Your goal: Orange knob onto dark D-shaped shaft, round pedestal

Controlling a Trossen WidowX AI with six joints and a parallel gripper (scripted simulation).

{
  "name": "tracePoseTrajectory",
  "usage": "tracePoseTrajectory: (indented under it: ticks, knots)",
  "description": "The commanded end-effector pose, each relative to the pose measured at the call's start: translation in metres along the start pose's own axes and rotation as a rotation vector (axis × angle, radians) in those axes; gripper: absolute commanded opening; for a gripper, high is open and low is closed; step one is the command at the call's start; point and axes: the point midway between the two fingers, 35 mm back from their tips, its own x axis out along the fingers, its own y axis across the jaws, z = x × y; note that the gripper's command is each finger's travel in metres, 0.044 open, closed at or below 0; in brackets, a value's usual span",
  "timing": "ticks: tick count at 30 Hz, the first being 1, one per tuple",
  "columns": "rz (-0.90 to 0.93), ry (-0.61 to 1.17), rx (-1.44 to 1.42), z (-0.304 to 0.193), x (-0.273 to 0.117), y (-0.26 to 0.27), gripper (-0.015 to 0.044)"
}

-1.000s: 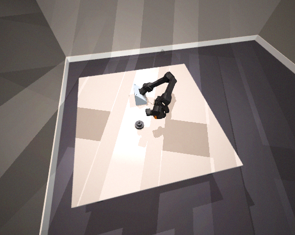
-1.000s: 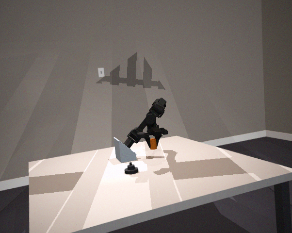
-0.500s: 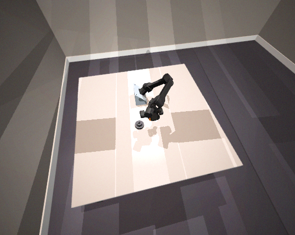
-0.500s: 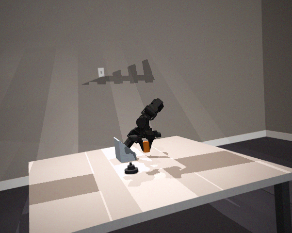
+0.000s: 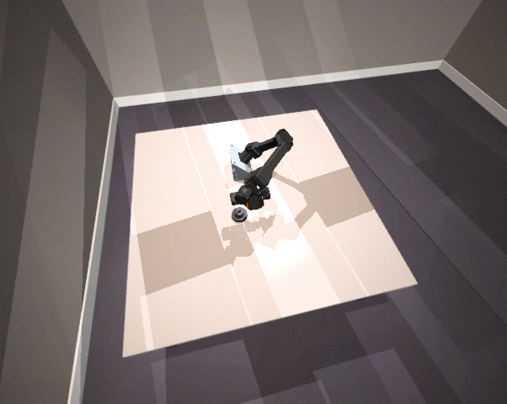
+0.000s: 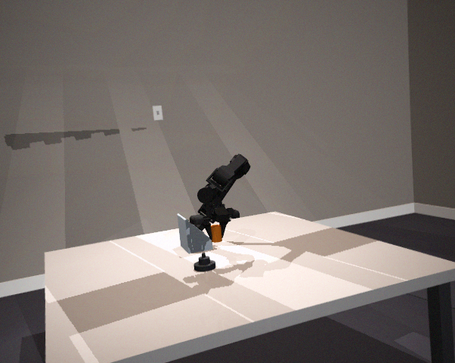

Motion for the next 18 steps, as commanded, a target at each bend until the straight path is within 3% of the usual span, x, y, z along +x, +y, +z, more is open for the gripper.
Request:
tracePoseTrajectory:
  ticks: [1, 18]
  knots:
    - [-0.003, 0.000, -0.005, -0.003, 0.003, -0.014, 0.0000]
    - [0.006, 0.000, -0.012, -0.014, 0.016, -0.054, 0.0000]
